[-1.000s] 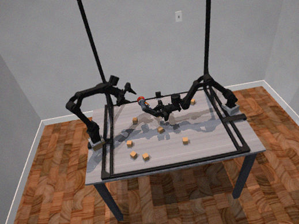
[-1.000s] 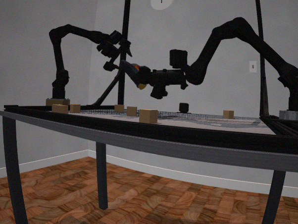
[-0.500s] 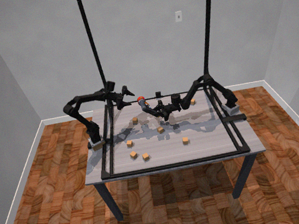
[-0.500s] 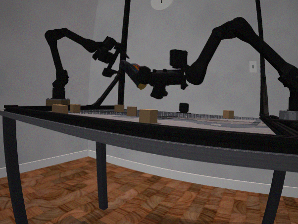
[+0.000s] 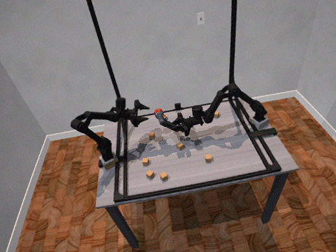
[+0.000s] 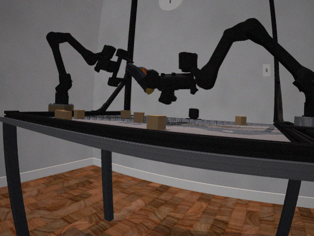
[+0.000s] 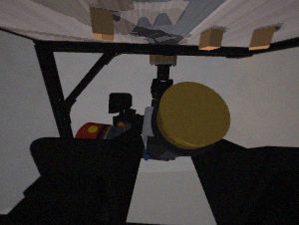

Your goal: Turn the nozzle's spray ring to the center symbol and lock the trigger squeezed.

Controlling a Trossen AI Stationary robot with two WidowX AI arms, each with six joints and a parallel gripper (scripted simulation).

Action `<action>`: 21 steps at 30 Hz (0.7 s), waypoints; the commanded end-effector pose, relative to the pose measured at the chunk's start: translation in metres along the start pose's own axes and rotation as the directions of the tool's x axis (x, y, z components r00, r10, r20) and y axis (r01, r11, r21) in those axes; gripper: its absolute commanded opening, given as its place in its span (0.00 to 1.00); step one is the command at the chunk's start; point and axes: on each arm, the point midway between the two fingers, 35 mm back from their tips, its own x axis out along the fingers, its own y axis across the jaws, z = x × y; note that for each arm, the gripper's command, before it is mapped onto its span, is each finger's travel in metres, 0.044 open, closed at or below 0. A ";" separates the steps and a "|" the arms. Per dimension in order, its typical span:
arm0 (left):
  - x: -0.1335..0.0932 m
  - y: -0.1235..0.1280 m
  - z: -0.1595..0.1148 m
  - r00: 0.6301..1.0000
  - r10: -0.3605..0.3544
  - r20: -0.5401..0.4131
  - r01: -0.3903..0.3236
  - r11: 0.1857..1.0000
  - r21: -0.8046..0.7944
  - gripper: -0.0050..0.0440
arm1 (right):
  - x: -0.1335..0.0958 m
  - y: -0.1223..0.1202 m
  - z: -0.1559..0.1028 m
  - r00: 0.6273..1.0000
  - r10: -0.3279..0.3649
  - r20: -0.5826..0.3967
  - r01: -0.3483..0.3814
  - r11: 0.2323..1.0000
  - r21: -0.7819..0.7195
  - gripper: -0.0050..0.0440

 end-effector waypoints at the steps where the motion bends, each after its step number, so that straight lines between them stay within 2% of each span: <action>1: 0.002 0.000 -0.009 1.000 -0.002 -0.026 0.001 1.000 -0.007 0.10 | 0.000 -0.009 0.002 0.999 0.035 0.000 -0.035 0.999 -0.013 0.92; 4: 0.002 0.000 -0.009 1.000 -0.002 -0.026 0.001 1.000 -0.007 0.10 | 0.002 -0.014 0.002 0.997 0.083 -0.005 -0.083 0.996 -0.012 0.92; 7: 0.002 0.000 -0.009 1.000 -0.002 -0.026 0.001 1.000 -0.007 0.10 | 0.005 -0.029 0.002 0.996 0.094 -0.008 -0.094 0.994 -0.053 0.92; 11: 0.002 0.000 -0.009 1.000 -0.002 -0.026 0.001 1.000 -0.007 0.10 | 0.006 -0.028 0.002 0.993 0.118 -0.012 -0.119 0.992 -0.045 0.92; 12: 0.002 0.000 -0.009 1.000 -0.002 -0.026 0.001 1.000 -0.007 0.10 | 0.005 -0.024 0.001 0.994 0.106 -0.014 -0.107 0.994 -0.035 0.87; 14: 0.002 0.000 -0.009 1.000 -0.002 -0.026 0.001 1.000 -0.007 0.10 | 0.005 -0.024 0.001 0.994 0.106 -0.014 -0.107 0.994 -0.035 0.87; 21: 0.002 0.000 -0.009 1.000 -0.002 -0.026 0.001 1.000 -0.007 0.10 | 0.007 -0.034 0.002 0.981 0.194 -0.025 -0.195 0.980 -0.046 0.53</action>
